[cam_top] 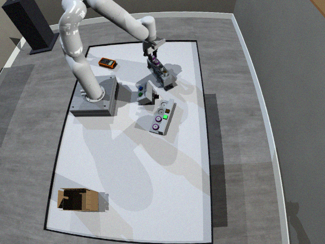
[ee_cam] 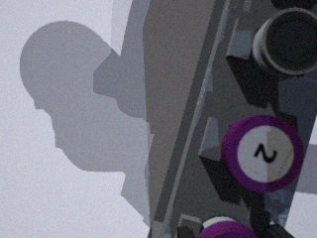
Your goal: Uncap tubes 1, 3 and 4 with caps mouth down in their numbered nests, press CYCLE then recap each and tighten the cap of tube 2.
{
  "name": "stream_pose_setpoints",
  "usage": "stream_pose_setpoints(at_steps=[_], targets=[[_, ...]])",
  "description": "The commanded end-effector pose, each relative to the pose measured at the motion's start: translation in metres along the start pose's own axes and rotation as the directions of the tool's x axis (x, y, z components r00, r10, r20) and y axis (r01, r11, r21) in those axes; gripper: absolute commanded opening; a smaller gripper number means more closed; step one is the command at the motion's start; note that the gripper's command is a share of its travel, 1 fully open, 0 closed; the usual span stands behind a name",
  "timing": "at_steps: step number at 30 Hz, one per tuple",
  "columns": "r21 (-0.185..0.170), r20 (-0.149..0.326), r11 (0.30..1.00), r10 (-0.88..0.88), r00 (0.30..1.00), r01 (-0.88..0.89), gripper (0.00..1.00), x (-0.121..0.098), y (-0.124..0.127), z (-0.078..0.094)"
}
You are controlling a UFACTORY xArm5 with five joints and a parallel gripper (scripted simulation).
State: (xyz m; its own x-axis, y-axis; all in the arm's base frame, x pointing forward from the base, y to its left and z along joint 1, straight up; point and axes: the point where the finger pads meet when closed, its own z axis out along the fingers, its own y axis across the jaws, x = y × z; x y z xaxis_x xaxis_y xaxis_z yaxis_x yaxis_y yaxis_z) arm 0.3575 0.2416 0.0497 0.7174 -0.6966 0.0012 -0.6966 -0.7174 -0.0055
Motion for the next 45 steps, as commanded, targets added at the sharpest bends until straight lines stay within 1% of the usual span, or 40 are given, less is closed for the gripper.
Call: stream_pose_setpoints(at_steps=[1,4,6,10,15,21,23,24,30,31,43,45], targets=[[0.003,0.003,0.961,0.276,0.961,-0.276,0.0,0.0002,-0.0012,-0.001],[0.003,0.003,0.922,0.388,0.922,-0.388,0.0,0.0002,-0.0012,-0.0009],[0.003,0.003,0.922,0.388,0.922,-0.388,0.0,0.0002,-0.0012,-0.0009],[0.002,0.004,0.817,0.577,0.817,-0.577,0.0,0.0002,-0.0012,-0.0008],[0.002,0.004,0.692,0.722,0.692,-0.722,0.0,0.0002,-0.0012,-0.0007],[0.001,0.004,0.503,0.864,0.503,-0.864,0.0,0.0002,-0.0012,-0.0005],[0.001,0.004,0.503,0.864,0.503,-0.864,0.0,0.0002,-0.0012,-0.0005],[0.0,0.005,0.475,0.88,0.475,-0.88,0.0,0.0002,-0.0012,-0.0005],[0.0,0.005,0.475,0.88,0.475,-0.88,0.0,0.0002,-0.0012,-0.0005],[0.0,0.005,0.475,0.88,0.475,-0.88,0.46,0.0002,-0.0012,-0.0005],[0.0,0.005,0.475,0.88,0.475,-0.88,0.46,0.0002,-0.0012,-0.0005],[0.001,0.004,0.614,0.789,0.614,-0.789,0.46,0.0002,-0.0012,-0.0009]])
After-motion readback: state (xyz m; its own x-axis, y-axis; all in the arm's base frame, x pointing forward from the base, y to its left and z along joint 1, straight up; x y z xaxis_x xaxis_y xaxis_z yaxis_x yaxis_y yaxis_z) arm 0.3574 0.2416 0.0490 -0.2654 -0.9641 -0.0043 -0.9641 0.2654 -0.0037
